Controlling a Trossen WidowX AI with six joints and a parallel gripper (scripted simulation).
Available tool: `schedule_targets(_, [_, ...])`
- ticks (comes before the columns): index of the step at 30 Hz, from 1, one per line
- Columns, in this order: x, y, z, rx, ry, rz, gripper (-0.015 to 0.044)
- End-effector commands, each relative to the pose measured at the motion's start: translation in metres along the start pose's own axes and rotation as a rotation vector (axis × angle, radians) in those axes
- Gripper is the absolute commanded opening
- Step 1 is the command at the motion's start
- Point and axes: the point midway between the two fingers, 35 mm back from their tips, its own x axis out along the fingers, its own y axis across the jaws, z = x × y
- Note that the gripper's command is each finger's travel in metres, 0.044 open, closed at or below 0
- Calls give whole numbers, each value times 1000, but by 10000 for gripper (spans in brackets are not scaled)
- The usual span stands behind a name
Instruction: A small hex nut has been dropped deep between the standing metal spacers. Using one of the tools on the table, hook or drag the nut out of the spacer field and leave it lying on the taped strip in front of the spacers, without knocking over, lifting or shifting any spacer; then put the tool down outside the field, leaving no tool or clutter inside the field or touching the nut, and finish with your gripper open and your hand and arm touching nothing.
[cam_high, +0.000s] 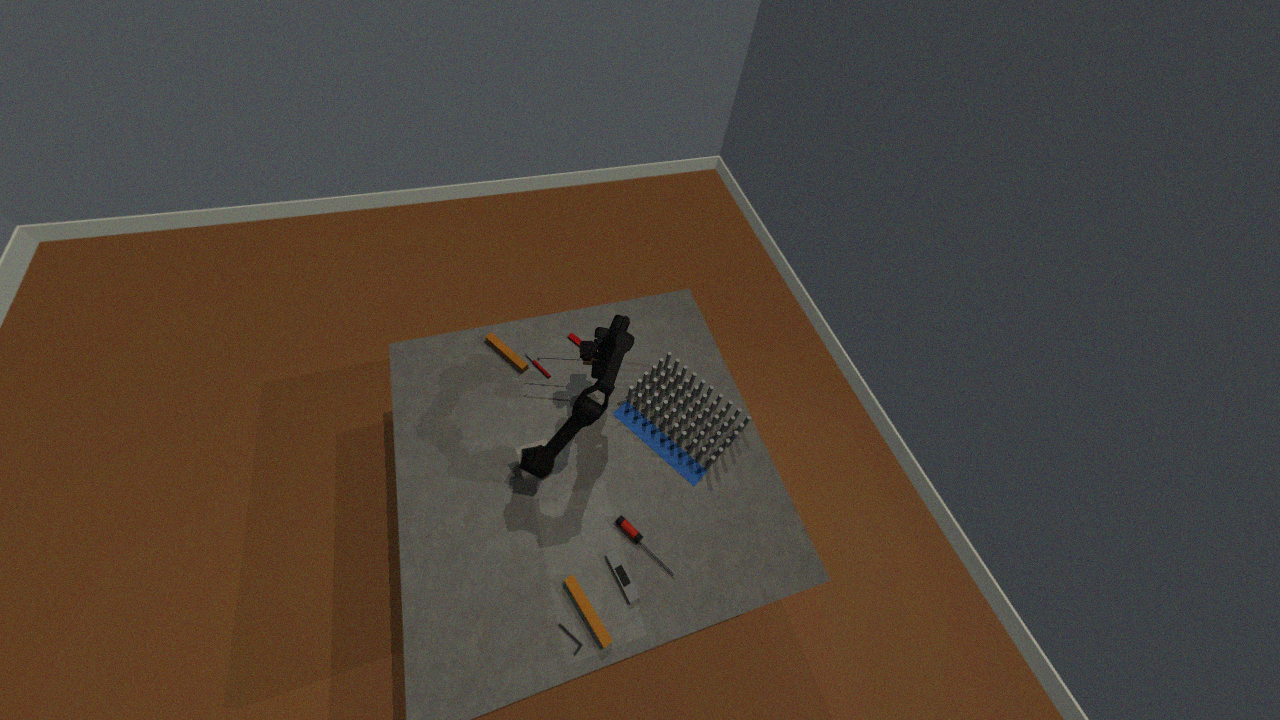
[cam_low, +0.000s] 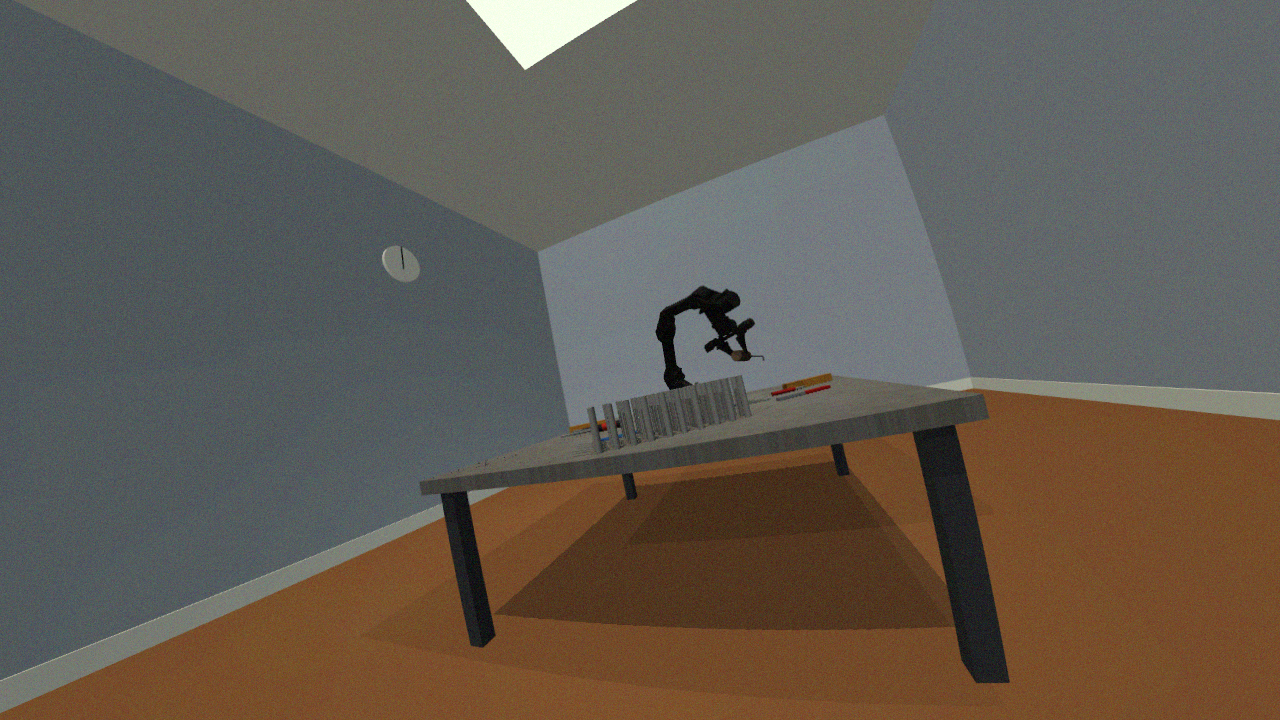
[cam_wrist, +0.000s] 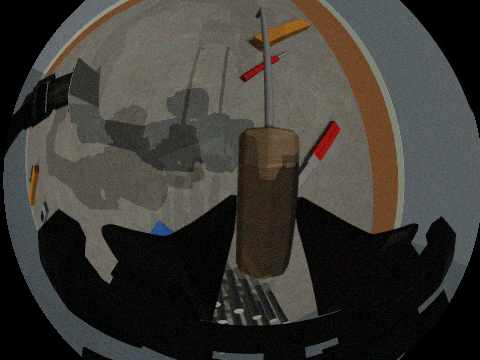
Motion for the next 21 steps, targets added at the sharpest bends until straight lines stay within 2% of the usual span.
schedule_targets(1, [-18,12,-13,96,38,-28,0])
schedule_targets(21, [-82,92,-73,601,203,-158,0])
